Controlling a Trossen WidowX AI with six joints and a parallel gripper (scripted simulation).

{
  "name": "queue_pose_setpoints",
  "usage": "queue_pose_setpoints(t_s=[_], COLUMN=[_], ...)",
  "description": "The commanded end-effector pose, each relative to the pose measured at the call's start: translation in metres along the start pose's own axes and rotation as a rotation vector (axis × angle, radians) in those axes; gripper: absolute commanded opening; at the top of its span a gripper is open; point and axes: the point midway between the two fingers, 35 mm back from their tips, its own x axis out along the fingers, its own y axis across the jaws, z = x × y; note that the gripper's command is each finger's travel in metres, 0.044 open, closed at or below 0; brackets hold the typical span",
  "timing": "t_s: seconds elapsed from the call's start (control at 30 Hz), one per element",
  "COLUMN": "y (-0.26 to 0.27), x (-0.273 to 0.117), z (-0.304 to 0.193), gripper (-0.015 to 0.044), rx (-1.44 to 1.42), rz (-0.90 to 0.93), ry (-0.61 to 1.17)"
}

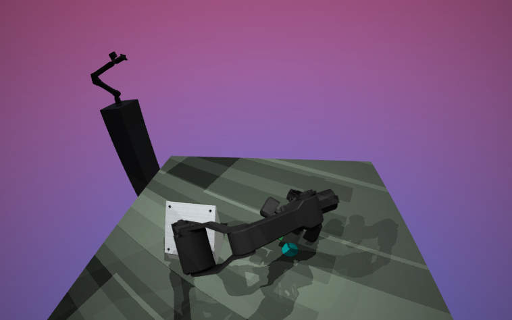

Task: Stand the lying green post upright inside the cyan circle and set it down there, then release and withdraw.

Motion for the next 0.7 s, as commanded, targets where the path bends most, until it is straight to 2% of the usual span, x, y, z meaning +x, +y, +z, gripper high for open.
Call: queue_pose_setpoints(t_s=[0.0, 0.67], y=[0.002, 0.0025], x=[0.0011, 0.0048], z=[-0.0003, -0.0007], gripper=[0.0022, 0.0022], rx=[-0.006, -0.016], rz=[0.016, 0.061], ry=[-0.031, -0.172])
